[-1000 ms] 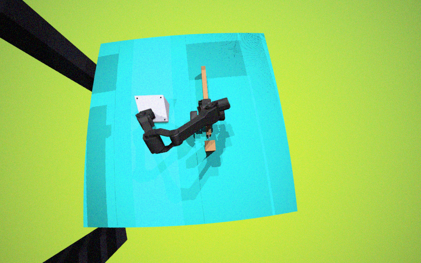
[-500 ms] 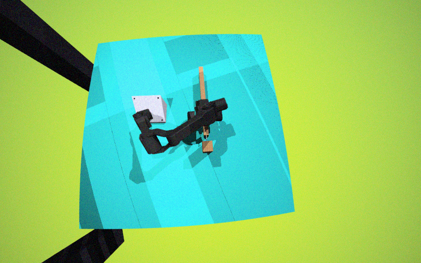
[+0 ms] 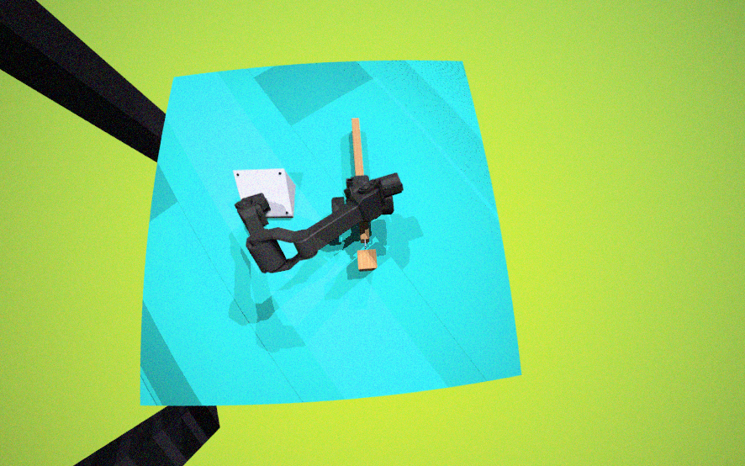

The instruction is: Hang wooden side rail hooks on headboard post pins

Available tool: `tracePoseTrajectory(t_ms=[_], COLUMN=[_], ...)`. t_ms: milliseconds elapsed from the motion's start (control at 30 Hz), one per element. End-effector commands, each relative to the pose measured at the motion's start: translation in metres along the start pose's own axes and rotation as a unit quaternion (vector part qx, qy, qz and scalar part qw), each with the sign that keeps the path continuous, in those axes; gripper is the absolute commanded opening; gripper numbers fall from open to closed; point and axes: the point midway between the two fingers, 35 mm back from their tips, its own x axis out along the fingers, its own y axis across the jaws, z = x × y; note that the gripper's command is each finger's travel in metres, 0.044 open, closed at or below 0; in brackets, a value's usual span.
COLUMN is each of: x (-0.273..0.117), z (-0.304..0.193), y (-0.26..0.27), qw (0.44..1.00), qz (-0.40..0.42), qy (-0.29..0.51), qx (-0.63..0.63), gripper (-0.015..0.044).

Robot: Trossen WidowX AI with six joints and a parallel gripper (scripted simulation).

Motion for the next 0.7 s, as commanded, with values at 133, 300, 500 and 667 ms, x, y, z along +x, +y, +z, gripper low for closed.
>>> tracePoseTrajectory(t_ms=[133, 300, 500, 667], x=[-0.004, -0.0048, -0.0058, -0.0067], z=[0.0014, 0.0014, 0.0014, 0.0014], y=[-0.0003, -0.0003, -0.0003, -0.0003], qw=[1.0, 1.0, 1.0, 1.0], qz=[-0.002, -0.002, -0.002, -0.002], qy=[-0.001, -0.001, -0.001, -0.001], qx=[-0.003, -0.003, -0.003, -0.003], gripper=[0.0, 0.0, 0.0, 0.0])
